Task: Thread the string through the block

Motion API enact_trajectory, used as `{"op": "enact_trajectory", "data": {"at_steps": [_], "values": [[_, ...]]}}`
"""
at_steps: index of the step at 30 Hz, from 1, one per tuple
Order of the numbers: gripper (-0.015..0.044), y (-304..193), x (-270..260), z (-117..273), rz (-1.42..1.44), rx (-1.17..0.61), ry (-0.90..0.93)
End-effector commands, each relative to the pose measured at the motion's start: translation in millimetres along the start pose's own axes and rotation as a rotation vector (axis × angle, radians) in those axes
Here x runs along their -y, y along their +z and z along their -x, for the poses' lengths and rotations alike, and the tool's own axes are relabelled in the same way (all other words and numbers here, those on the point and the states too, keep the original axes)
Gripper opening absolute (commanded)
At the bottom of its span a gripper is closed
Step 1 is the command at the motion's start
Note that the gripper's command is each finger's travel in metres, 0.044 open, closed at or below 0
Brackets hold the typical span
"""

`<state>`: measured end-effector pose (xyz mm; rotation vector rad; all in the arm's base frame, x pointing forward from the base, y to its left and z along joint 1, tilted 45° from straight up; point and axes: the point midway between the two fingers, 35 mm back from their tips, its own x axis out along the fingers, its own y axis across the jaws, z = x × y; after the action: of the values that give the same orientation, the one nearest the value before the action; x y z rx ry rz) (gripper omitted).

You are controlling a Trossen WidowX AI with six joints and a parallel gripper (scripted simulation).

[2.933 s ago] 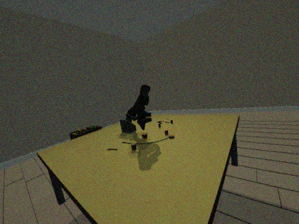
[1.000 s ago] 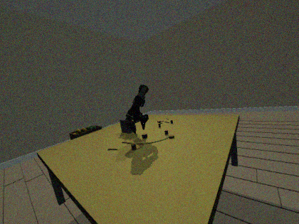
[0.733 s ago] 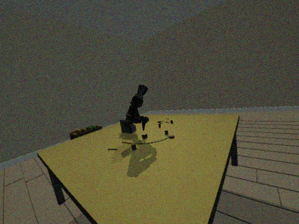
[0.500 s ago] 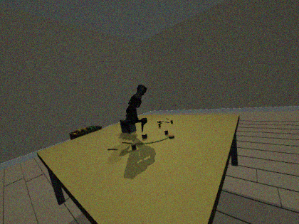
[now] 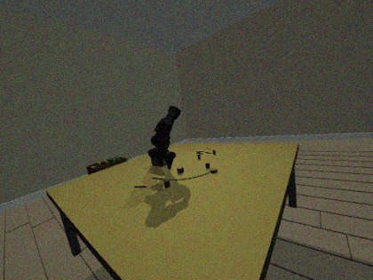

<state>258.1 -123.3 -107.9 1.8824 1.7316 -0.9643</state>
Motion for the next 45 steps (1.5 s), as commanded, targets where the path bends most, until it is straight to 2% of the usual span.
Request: {"op": "enact_trajectory", "data": {"at_steps": [1,7,25,37,45], "values": [[0.0440,34.8,4.8,5.4,-0.913,0.005,0.016],[0.0440,41.3,6.4,4.9,-1.194,0.001,0.016],[0.0440,41.3,6.4,4.9,-1.194,0.001,0.016],[0.0125,41.3,6.4,4.9,-1.194,0.001,0.016],[0.0122,41.3,6.4,4.9,-1.194,0.001,0.016]]}}
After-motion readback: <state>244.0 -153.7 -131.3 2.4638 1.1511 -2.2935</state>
